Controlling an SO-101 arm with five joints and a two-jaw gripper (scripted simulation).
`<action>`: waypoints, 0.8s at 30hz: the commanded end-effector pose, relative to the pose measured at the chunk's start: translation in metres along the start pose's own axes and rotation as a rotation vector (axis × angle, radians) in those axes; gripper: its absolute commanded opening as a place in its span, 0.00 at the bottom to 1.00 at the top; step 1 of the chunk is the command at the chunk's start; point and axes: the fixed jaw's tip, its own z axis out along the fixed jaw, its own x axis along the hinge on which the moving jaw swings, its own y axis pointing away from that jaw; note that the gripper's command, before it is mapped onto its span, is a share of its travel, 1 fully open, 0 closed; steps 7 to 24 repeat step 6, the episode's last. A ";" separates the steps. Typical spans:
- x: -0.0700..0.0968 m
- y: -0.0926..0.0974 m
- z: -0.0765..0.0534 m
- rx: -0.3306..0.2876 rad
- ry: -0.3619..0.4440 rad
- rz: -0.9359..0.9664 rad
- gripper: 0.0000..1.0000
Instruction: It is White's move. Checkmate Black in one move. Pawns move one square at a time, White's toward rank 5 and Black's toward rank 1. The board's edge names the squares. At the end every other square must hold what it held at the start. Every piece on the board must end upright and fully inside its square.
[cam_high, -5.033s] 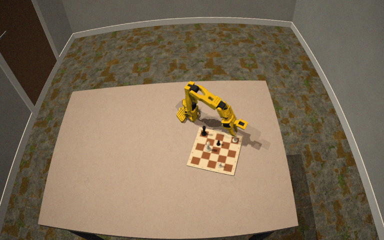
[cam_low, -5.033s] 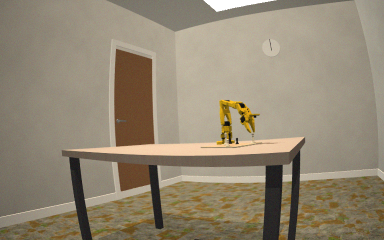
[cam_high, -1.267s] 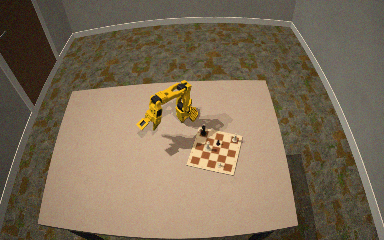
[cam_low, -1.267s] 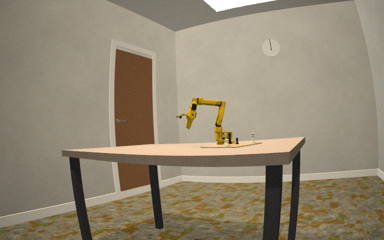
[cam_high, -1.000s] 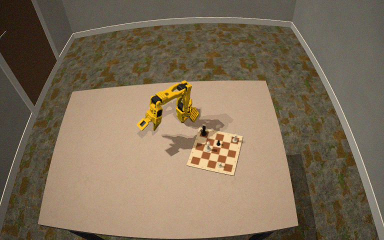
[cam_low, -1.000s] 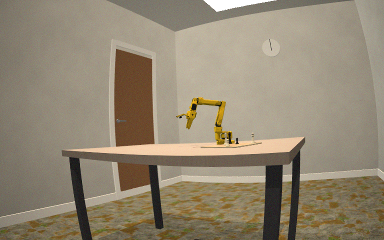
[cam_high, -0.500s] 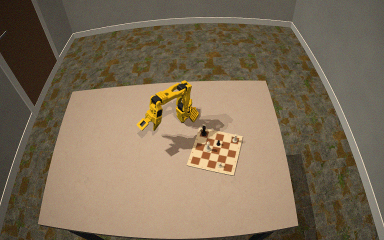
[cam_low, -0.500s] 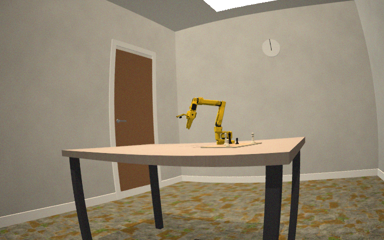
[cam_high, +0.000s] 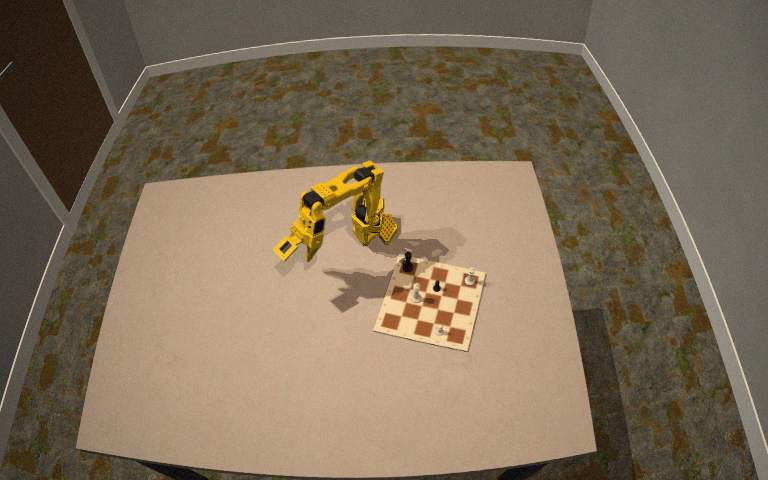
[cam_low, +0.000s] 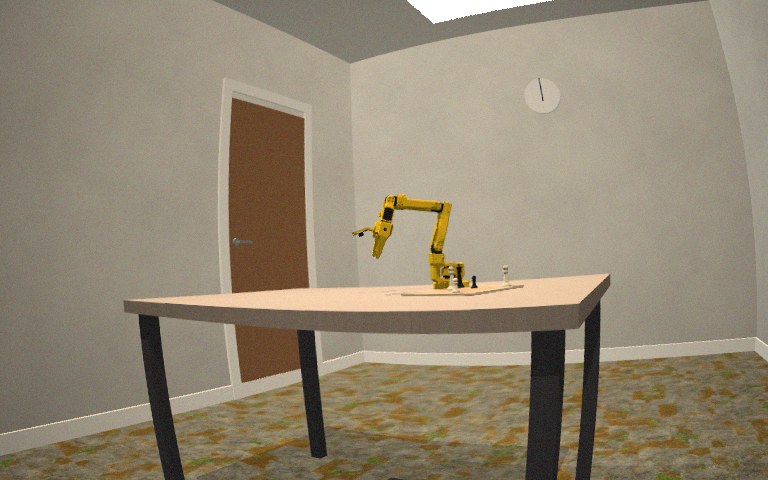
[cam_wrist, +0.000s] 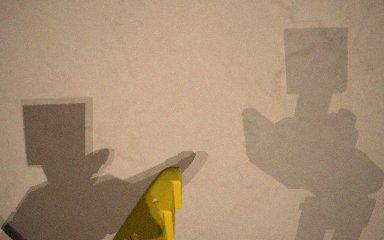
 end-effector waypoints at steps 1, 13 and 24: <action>0.000 -0.002 -0.003 0.002 -0.008 0.001 0.40; 0.000 -0.002 -0.003 0.002 -0.008 0.001 0.40; 0.000 -0.002 -0.003 0.002 -0.008 0.001 0.40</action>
